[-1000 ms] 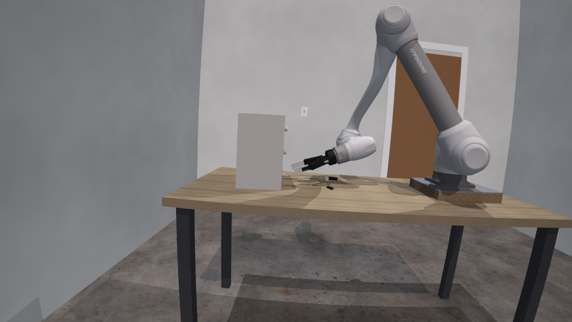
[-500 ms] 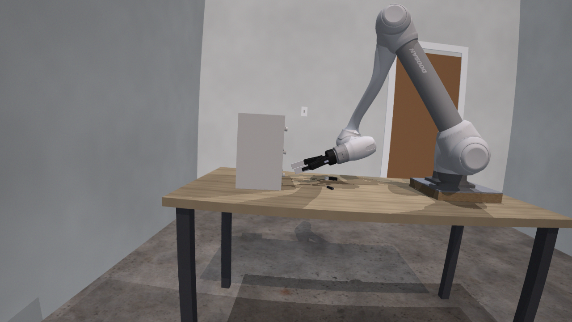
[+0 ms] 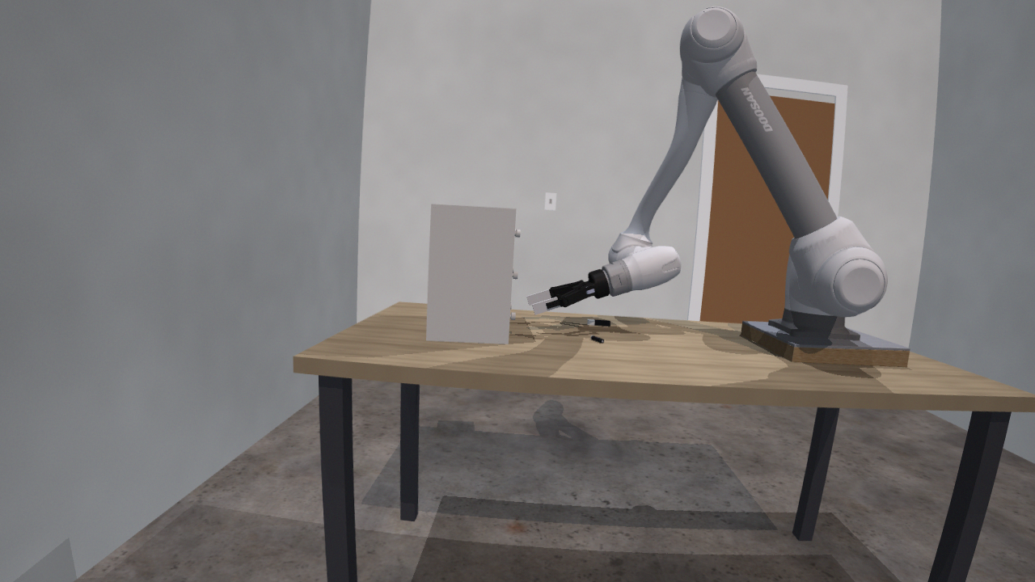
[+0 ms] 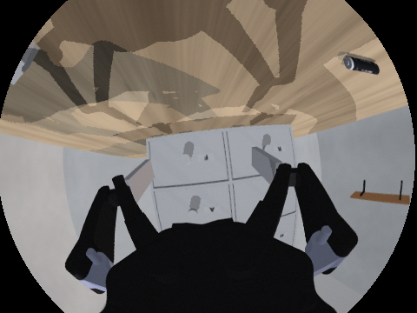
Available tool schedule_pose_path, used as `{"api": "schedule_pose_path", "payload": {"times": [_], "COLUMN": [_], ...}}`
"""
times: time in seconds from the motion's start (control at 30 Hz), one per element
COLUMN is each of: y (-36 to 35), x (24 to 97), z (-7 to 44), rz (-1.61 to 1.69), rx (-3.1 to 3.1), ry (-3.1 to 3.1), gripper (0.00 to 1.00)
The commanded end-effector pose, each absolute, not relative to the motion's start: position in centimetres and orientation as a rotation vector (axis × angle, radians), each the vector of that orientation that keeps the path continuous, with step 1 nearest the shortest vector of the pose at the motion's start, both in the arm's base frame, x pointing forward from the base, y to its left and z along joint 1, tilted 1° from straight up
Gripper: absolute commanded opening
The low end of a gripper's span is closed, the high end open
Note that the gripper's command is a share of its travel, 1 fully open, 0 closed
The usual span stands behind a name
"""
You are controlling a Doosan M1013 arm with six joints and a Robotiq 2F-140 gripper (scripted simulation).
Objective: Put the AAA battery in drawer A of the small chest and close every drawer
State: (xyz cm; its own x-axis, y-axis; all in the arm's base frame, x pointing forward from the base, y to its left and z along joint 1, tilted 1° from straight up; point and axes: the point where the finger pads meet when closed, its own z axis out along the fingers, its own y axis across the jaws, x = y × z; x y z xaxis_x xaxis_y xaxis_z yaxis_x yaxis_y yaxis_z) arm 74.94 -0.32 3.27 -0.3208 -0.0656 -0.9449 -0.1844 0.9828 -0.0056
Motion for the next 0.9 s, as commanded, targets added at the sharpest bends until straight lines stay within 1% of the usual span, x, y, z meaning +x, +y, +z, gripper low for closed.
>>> {"api": "schedule_pose_path", "payload": {"times": [0.0,0.2,0.63,0.7,0.87], "y": [-0.3,-0.3,-0.3,-0.3,-0.3], "x": [74.9,74.9,74.8,74.8,74.8], "z": [3.5,4.5,10.5,10.5,12.3], "rz": [0.120,0.120,0.120,0.120,0.120], "rx": [-0.180,-0.180,-0.180,-0.180,-0.180], "ry": [1.897,1.897,1.897,1.897,1.897], "gripper": [1.00,1.00,1.00,1.00,1.00]}}
